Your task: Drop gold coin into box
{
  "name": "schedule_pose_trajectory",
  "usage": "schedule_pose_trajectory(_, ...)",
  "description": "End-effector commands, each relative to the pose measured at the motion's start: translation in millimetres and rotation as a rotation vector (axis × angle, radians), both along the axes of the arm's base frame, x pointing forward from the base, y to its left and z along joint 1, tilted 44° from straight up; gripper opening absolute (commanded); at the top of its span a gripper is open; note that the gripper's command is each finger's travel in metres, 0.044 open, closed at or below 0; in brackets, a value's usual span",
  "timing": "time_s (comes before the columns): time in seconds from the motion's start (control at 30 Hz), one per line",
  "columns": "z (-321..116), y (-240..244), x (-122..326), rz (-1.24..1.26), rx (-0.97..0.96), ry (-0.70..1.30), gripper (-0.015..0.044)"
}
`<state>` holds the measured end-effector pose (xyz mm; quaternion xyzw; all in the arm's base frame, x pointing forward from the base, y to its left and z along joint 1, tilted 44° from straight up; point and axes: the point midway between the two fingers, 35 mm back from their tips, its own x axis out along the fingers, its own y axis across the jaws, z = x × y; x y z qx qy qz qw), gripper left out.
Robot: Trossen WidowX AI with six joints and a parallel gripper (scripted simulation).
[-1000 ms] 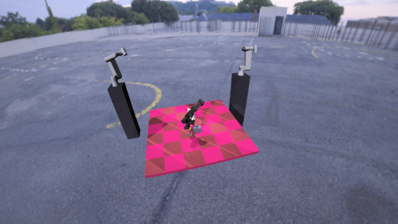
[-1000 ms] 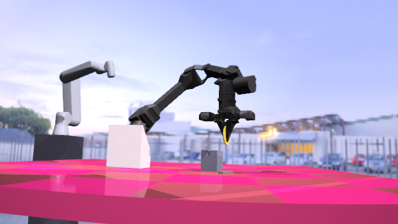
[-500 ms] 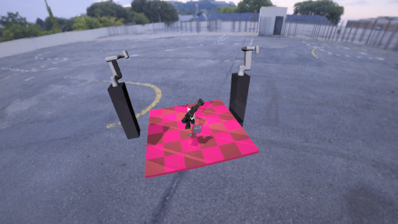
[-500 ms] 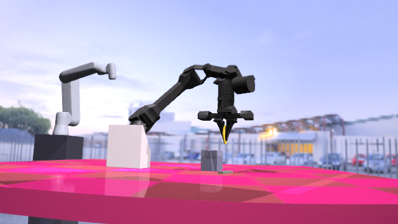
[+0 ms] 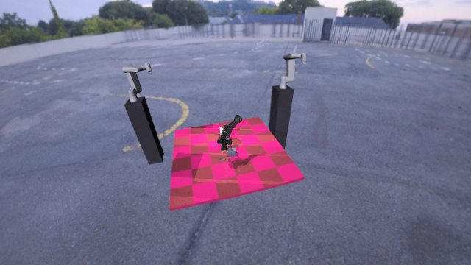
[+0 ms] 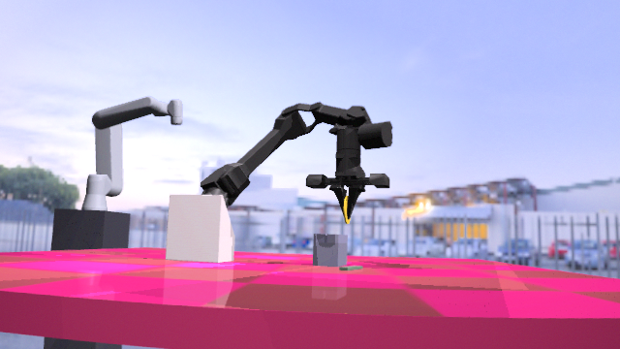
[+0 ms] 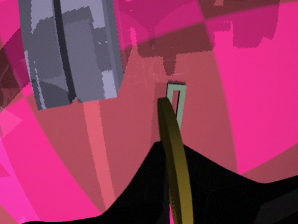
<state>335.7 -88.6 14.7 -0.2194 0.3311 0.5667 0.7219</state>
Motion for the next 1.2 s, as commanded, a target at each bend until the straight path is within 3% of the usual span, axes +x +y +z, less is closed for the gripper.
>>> schedule_pose_trajectory(0.0, 6.4, 8.3, -2.6, -0.001, 0.002, 0.000, 0.0000)
schedule_pose_trajectory(1.17, 47.1, 62.4, -34.1, 0.001, 0.008, 0.002, 0.0000)
